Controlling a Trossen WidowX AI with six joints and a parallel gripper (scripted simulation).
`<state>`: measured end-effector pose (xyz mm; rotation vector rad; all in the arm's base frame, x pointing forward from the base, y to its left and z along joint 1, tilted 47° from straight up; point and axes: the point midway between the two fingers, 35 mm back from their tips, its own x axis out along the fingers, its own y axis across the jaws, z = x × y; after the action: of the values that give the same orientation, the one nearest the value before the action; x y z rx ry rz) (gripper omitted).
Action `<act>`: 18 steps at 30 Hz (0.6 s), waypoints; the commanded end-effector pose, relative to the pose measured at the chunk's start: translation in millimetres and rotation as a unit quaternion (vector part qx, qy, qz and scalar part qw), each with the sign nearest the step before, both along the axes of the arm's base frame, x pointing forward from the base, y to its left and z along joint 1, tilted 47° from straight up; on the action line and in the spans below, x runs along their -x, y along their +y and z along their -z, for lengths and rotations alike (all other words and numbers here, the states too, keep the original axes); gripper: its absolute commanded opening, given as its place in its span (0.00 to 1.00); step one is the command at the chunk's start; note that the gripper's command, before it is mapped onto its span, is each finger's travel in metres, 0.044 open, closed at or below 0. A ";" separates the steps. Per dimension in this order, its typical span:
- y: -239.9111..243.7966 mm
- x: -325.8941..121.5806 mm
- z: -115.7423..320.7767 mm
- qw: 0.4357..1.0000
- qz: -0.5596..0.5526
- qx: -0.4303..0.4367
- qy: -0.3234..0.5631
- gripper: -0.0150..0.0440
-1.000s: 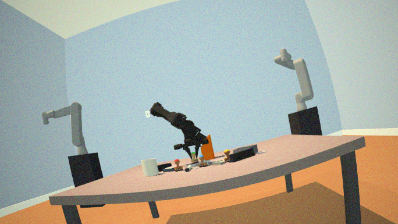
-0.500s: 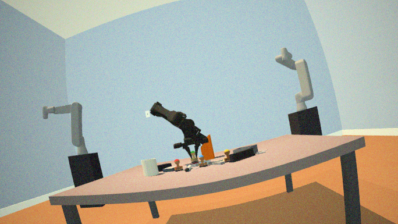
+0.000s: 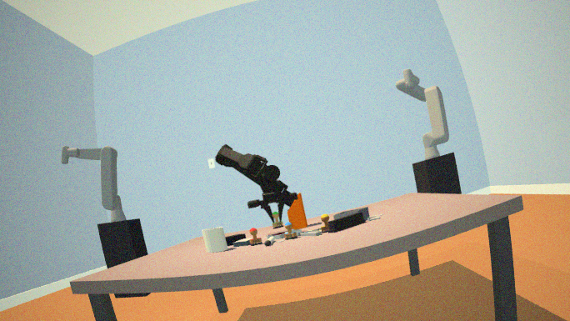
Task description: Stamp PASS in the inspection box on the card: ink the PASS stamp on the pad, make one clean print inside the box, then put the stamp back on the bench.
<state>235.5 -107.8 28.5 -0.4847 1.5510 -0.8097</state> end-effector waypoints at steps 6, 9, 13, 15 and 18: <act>12.1 -4.2 -11.4 1.000 0.000 -0.001 -0.006 0.25; 15.5 -4.6 -14.9 1.000 0.000 -0.001 -0.006 0.25; 20.2 -5.1 -19.6 1.000 0.000 -0.001 -0.005 0.25; 21.7 -5.2 -21.1 1.000 0.000 -0.001 -0.005 0.25; 23.7 -7.0 -19.6 1.000 -0.005 -0.002 -0.001 0.25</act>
<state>239.4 -88.4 47.3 -0.4868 1.5495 -0.8080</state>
